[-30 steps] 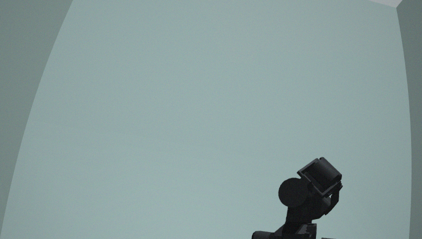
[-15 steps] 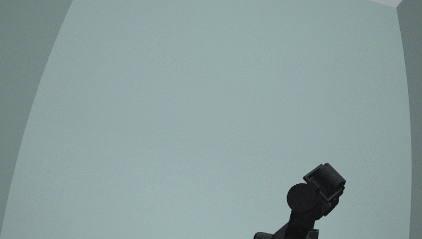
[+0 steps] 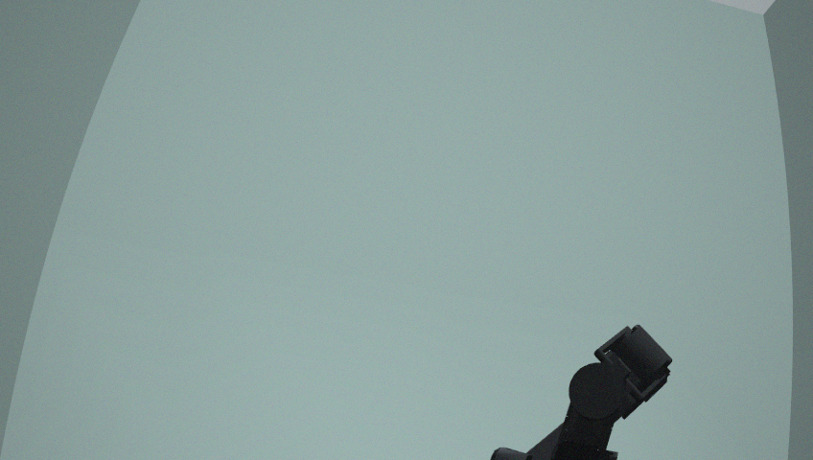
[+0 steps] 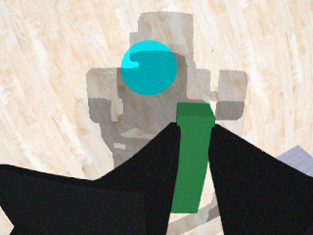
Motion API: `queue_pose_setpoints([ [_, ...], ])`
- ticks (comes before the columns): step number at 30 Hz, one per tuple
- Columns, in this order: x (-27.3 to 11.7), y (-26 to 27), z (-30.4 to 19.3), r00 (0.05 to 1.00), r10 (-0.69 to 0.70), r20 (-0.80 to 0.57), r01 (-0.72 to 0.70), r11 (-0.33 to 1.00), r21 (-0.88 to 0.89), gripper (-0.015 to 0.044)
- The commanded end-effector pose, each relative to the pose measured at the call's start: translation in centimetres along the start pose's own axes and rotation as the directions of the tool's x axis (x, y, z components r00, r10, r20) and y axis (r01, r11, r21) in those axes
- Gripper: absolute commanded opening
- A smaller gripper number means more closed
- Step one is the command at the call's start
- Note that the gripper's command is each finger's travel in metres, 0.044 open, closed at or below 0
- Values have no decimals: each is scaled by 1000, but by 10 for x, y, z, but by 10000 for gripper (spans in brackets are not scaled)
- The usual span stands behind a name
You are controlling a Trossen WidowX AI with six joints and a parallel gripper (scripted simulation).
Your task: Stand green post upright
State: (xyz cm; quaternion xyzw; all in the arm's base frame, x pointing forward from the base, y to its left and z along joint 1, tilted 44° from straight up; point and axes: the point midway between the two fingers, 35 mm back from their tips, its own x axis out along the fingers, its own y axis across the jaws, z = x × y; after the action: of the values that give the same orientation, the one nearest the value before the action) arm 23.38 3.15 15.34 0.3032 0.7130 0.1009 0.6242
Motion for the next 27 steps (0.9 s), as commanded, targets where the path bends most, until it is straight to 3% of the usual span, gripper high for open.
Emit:
queue_pose_setpoints([
  [1,3,-2,-3,1000,-27,9,27,1000,-1,23],
  [27,14,-7,-9,984,-157,87,160,987,-24,23],
])
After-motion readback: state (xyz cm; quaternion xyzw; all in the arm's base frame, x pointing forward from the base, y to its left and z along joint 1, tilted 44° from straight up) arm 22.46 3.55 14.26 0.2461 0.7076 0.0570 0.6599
